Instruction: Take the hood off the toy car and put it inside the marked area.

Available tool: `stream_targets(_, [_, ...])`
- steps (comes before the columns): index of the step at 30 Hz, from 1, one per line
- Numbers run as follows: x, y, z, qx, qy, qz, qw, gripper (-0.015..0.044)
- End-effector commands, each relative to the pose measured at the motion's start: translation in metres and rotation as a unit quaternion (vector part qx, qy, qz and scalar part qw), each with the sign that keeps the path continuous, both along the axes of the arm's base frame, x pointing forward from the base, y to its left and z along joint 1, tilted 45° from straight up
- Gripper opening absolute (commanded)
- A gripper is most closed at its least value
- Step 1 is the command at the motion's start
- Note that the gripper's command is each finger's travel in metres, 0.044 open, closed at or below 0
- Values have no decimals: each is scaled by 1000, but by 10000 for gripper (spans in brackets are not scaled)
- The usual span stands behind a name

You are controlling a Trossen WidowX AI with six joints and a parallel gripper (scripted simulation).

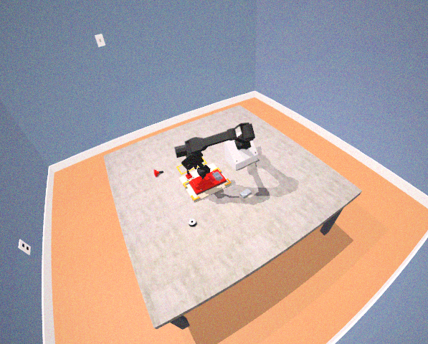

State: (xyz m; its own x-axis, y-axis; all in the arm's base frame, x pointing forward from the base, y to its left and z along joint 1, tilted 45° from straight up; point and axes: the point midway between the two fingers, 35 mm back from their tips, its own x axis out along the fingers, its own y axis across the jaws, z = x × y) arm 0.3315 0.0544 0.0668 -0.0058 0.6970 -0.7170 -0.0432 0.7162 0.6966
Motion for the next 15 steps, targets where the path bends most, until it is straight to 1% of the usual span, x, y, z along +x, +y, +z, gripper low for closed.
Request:
stream_targets(1, [-3,0,-2,5,9,-3,1000,440])
stream_targets(15, [-2,8,-10,5,9,-4,1000,440])
